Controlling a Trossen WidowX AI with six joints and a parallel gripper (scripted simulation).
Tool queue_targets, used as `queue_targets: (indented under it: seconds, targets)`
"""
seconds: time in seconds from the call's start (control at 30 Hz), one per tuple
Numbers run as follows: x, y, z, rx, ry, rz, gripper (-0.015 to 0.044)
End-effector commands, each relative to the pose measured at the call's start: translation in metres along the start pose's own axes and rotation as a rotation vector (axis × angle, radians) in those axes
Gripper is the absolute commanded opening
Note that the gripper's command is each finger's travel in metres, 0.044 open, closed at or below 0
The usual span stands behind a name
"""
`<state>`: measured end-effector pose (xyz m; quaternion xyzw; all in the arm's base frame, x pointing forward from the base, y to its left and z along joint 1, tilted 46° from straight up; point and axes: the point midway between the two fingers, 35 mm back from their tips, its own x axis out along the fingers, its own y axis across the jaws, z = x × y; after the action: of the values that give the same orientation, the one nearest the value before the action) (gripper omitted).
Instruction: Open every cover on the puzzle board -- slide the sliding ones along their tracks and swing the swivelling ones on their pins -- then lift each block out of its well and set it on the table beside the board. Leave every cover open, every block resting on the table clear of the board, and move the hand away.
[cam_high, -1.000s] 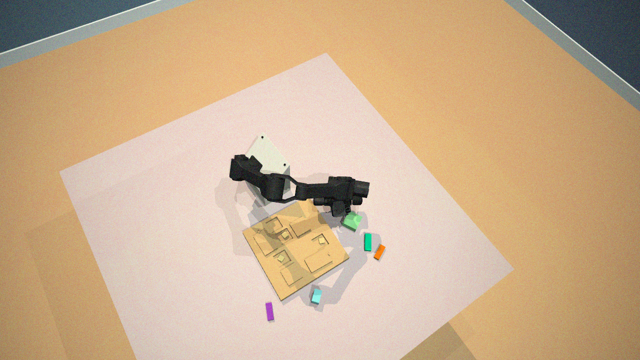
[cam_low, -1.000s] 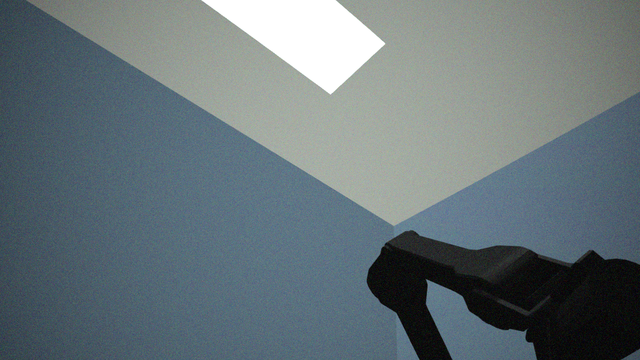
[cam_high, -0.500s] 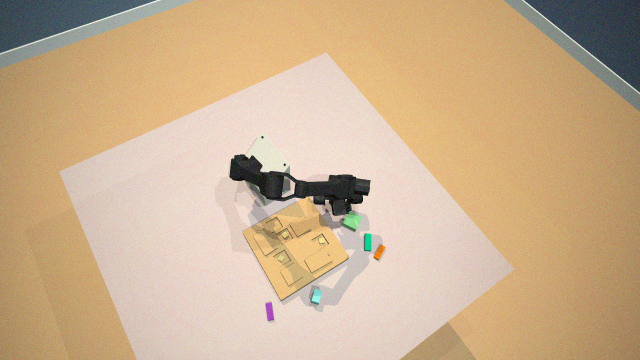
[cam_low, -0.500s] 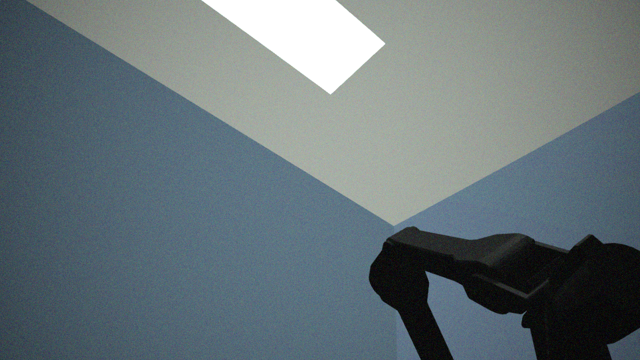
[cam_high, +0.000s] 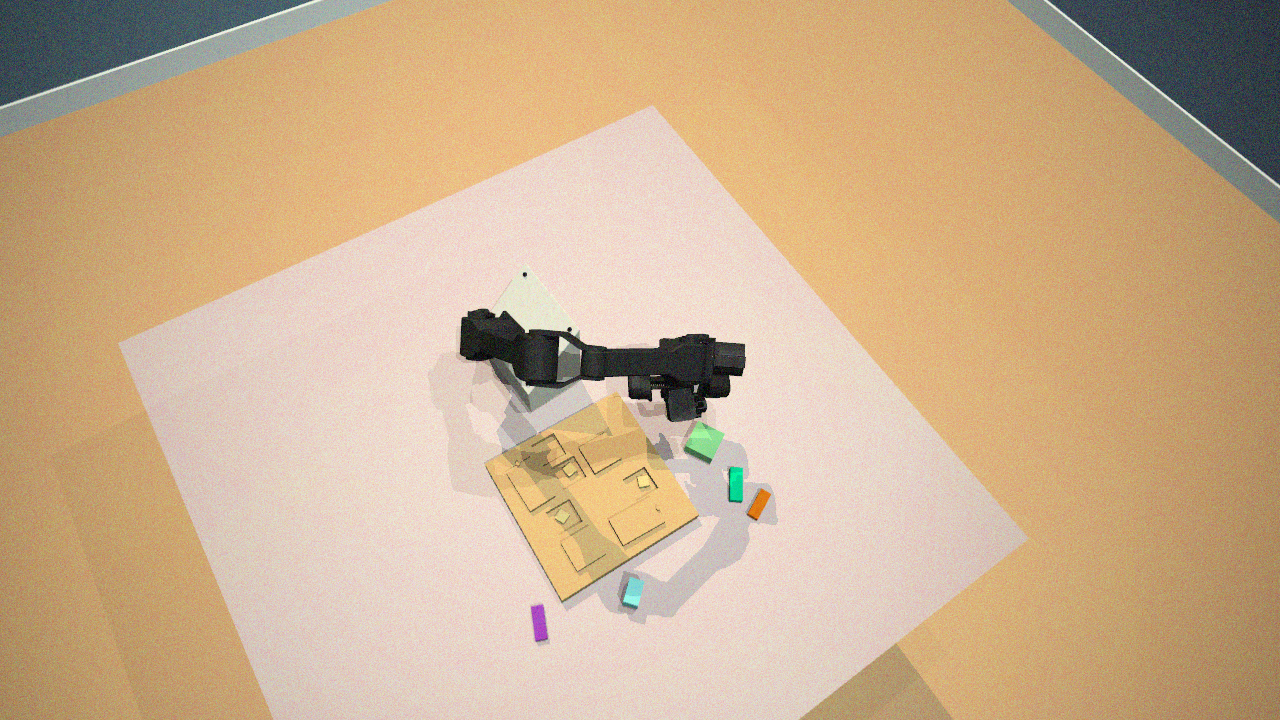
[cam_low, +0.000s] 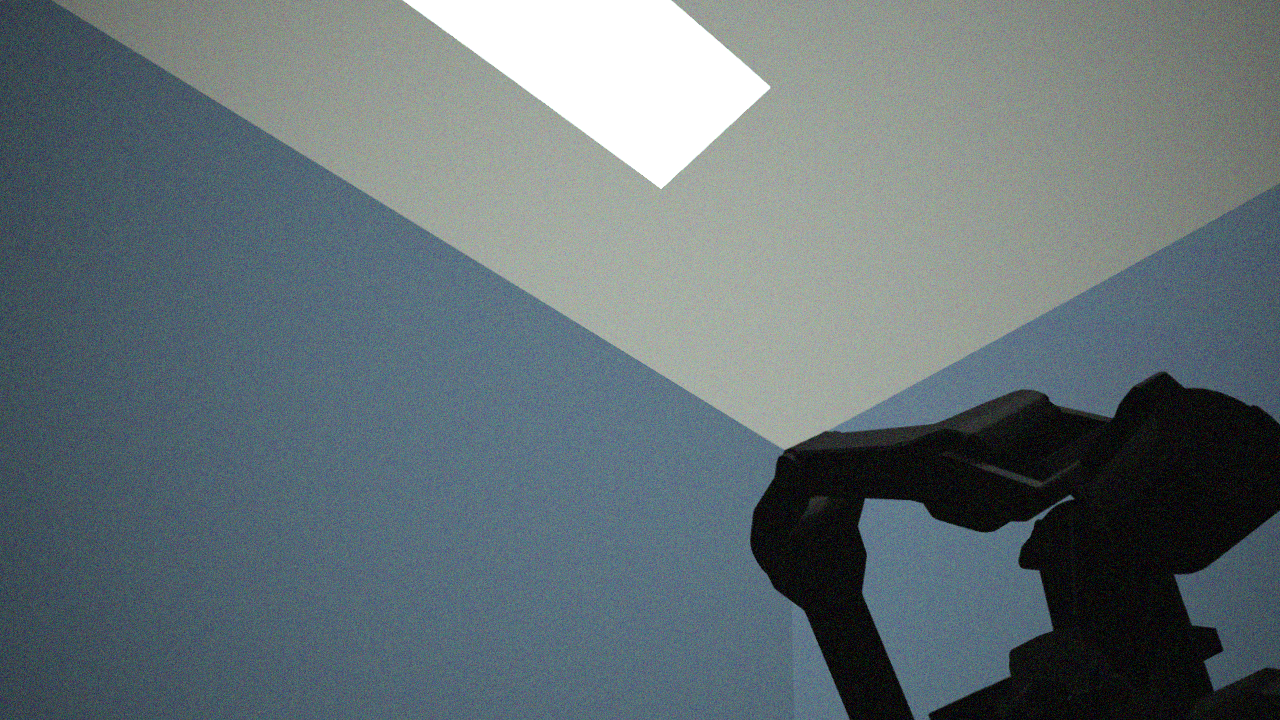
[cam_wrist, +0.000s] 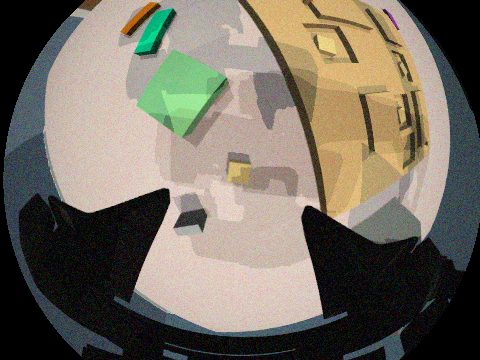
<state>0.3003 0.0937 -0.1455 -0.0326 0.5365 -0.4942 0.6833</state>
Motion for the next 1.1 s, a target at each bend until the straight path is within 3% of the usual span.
queue_targets:
  seconds: [0.0,0.07,0.4,0.63,1.07]
  targets:
    - [-0.014,0.0,-0.001,0.004,0.0,0.004,0.044]
    - [-0.015,0.0,-0.001,0.004,0.0,0.004,0.044]
    - [-0.022,-0.032,0.039,0.172,0.007,0.014,0.0177]
    - [-0.025,-0.059,0.062,0.025,0.007,0.018,0.0]
    - [-0.024,-0.124,0.099,-0.294,0.002,0.016,0.0]
